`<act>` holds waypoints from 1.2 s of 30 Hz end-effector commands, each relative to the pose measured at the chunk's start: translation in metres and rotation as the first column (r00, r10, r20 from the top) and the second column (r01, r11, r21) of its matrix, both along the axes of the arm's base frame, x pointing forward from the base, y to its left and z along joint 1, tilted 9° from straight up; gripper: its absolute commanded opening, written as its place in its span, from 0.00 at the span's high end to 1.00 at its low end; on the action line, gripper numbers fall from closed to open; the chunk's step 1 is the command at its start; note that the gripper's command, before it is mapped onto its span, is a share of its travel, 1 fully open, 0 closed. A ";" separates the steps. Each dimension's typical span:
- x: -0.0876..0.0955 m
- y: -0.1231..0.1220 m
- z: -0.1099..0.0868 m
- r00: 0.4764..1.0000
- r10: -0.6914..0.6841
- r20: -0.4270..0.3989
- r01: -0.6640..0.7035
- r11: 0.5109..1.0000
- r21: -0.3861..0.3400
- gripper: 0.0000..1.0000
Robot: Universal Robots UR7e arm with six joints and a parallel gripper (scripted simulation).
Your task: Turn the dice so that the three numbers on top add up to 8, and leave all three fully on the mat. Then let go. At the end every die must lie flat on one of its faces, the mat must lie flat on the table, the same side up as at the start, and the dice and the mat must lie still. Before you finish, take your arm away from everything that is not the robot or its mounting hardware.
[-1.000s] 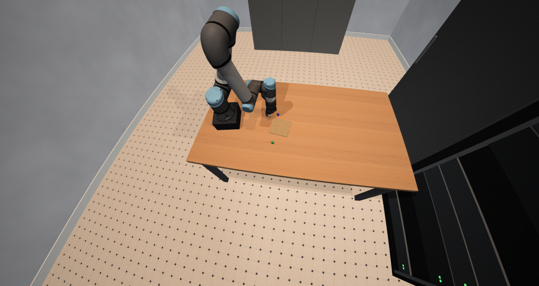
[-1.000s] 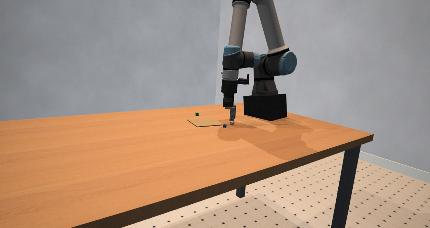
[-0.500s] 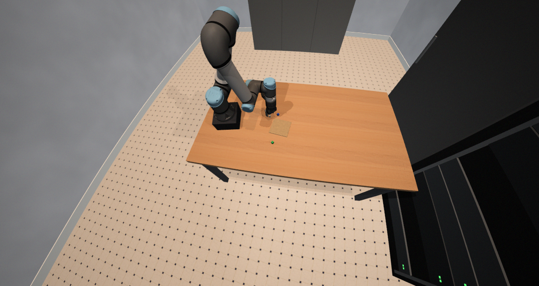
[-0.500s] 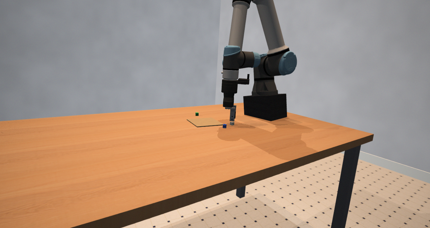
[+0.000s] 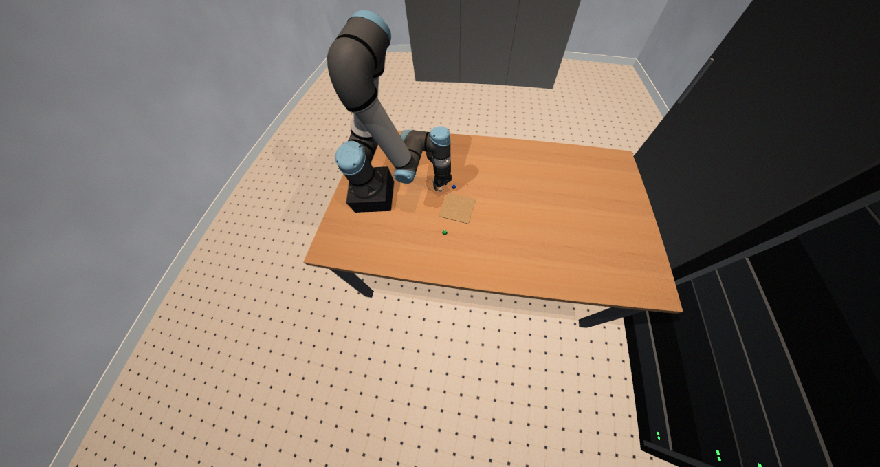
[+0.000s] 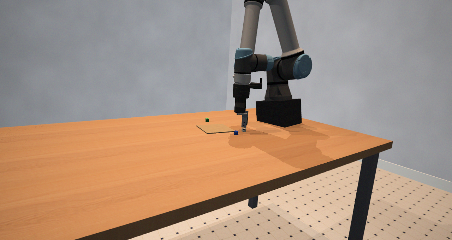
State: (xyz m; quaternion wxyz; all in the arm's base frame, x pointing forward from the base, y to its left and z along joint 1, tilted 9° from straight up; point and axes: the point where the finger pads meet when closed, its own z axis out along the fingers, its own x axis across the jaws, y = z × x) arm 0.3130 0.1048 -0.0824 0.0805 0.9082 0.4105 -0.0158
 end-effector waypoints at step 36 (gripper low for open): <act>0.063 0.028 -0.002 1.000 0.000 0.001 0.000 1.000 0.000 0.00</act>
